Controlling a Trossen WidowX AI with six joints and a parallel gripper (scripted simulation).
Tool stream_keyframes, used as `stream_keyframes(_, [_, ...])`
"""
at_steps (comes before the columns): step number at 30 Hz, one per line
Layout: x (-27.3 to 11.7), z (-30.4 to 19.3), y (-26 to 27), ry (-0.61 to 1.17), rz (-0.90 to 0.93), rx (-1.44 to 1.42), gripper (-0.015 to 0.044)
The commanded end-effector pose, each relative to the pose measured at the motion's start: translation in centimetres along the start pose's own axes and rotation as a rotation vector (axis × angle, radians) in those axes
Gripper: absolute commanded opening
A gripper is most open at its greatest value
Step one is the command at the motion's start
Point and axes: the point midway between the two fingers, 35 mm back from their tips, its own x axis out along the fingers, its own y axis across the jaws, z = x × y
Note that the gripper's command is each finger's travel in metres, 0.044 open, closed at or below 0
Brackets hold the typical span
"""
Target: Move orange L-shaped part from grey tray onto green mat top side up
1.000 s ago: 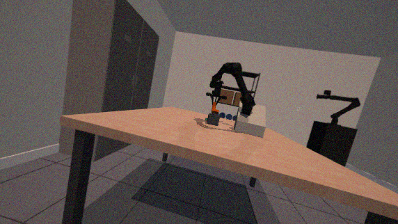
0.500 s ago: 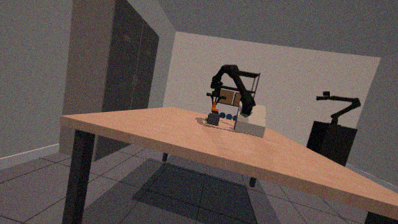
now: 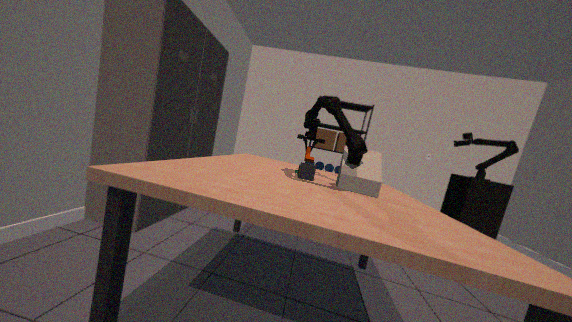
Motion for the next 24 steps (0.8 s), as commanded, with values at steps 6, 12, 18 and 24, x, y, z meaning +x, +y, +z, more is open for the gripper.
stream_keyframes(6, [1.3, 0.3, -0.1, 0.004, -0.005, -0.003, 0.0000])
stream_keyframes(12, [2.2, 0.3, -0.1, 0.004, -0.005, -0.003, 0.0000])
stream_keyframes(18, [3.2, 0.3, -0.1, 0.005, -0.004, -0.003, 0.0000])
stream_keyframes(24, [4.2, 0.2, -0.1, 0.005, -0.004, -0.003, 0.0000])
